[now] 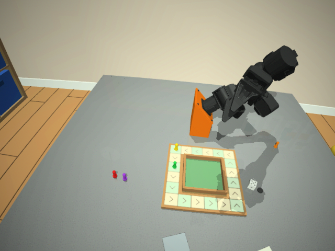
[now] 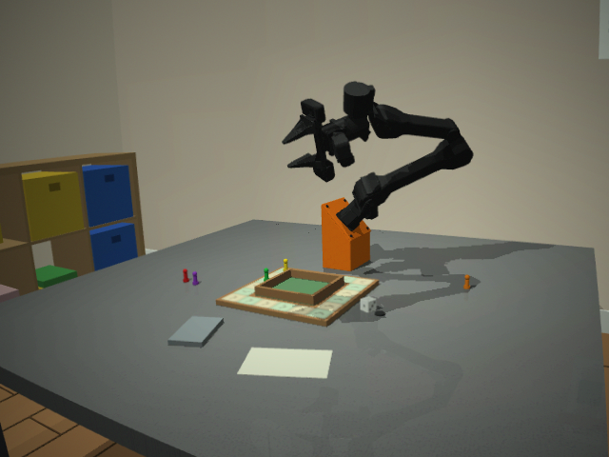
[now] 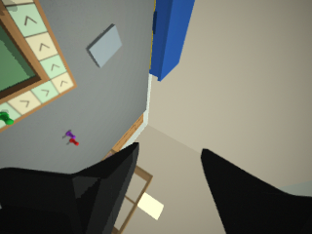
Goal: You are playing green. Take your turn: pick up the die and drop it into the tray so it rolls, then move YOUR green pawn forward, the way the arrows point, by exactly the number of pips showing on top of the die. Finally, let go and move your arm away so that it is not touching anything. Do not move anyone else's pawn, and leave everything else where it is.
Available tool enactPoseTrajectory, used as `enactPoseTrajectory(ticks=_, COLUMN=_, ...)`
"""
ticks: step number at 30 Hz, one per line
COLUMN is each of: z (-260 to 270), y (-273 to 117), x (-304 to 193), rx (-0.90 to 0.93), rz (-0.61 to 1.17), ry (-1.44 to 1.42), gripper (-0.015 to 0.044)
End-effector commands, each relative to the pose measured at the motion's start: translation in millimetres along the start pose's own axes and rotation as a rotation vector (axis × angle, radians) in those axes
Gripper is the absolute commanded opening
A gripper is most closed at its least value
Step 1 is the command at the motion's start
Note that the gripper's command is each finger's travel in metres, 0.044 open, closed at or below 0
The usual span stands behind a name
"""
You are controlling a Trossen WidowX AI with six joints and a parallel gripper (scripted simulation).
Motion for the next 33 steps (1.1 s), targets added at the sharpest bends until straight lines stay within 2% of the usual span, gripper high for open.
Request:
enactPoseTrajectory(ticks=1, z=36, y=26, x=52, rx=0.318, rz=-0.089, ry=0.419, gripper=0.0275)
enactPoseTrajectory(ticks=10, z=84, y=38, x=102, rx=0.668, rz=0.014, ry=0.816, gripper=0.0275)
enactPoseTrajectory(ticks=20, z=145, y=34, x=151, rx=0.996, rz=0.361, ry=1.196, gripper=0.0275)
enactPoseTrajectory(ticks=28, z=193, y=21, x=188, rx=1.132, rz=0.780, ry=1.423, gripper=0.0275)
enactPoseTrajectory(ticks=33, z=197, y=17, x=186, rx=1.135, rz=0.806, ry=1.433, gripper=0.0275)
Point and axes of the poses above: the point midway between the two fingers, 35 mm back from their tips, its own y axis out along the fingers, its own z axis across the jaws, x = y × z, the point moved 4 cm from there along -y, back along the fingers, and after that the axes turned 6 degrees about y, right-handed, at the moved point
